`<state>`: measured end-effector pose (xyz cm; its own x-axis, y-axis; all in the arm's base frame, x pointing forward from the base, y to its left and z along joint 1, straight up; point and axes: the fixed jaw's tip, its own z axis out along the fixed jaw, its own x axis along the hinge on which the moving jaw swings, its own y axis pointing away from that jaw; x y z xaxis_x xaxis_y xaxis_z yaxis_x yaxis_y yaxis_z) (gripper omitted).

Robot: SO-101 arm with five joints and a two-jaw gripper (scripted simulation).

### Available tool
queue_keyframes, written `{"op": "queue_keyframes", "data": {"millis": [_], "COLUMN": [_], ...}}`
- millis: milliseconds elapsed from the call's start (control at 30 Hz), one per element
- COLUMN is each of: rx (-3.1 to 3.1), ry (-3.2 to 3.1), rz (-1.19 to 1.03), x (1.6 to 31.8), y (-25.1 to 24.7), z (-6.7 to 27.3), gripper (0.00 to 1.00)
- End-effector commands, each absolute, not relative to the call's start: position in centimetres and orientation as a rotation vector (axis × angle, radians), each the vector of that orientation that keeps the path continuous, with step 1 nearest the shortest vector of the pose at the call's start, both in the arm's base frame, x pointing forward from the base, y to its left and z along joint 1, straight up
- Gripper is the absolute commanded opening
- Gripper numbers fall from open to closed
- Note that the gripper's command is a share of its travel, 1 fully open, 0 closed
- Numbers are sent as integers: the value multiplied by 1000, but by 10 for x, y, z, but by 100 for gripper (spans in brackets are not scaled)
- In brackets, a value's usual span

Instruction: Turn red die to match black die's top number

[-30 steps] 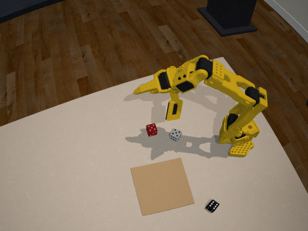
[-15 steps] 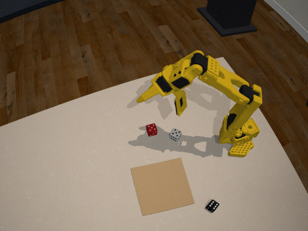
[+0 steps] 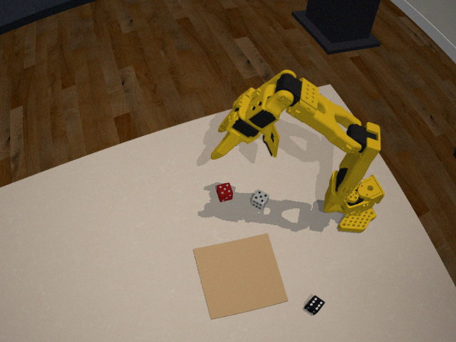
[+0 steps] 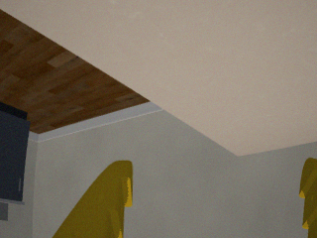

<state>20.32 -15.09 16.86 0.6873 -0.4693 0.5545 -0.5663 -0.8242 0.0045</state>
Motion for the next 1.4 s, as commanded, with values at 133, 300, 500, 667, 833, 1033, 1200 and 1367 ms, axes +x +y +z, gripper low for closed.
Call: {"op": "queue_keyframes", "data": {"millis": [133, 300, 500, 667, 833, 1033, 1200, 1367], "rx": [2716, 2732, 2740, 2745, 2748, 2749, 2749, 2749], "ry": [-593, -456, -366, -277, -213, -171, -152, -141], "rz": [831, 786, 757, 728, 707, 693, 687, 683], "x": [203, 203, 203, 204, 204, 204, 204, 204], "y": [-153, -153, -153, -154, -154, -154, -154, -154], "z": [183, 183, 183, 183, 183, 182, 182, 182], "gripper": [31, 31, 31, 31, 31, 31, 31, 31]}}
